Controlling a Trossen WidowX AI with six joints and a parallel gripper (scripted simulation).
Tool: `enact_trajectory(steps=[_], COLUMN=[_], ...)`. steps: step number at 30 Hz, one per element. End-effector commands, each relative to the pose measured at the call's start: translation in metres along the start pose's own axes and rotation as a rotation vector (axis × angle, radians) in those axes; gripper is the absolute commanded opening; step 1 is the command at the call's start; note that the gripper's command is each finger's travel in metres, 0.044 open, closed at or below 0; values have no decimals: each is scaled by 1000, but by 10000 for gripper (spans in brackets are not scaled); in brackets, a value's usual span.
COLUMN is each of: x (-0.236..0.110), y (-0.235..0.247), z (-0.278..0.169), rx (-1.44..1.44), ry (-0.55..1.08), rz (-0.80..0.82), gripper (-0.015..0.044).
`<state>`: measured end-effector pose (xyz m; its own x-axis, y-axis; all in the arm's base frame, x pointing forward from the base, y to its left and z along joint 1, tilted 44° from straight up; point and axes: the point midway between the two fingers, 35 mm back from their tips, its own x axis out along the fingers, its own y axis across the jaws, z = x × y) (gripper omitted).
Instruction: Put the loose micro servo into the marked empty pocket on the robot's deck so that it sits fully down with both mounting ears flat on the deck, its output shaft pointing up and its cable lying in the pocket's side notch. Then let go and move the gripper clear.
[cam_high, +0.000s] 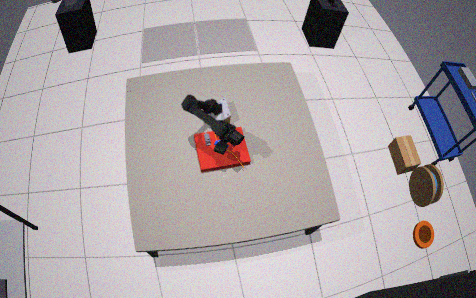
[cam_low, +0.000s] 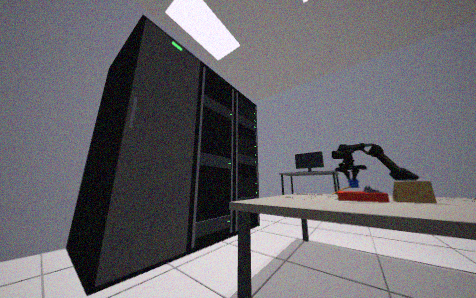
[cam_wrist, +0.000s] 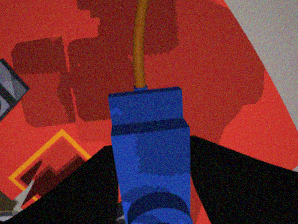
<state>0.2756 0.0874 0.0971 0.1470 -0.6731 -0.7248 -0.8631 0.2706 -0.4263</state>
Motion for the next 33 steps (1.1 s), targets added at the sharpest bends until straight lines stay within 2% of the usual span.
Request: enact_trajectory(steps=[1,33], x=[0,0], y=[0,0], z=[-1,-1], rx=[-130,-1240], ry=[3,4], rz=[-2,0], gripper=[0,0])
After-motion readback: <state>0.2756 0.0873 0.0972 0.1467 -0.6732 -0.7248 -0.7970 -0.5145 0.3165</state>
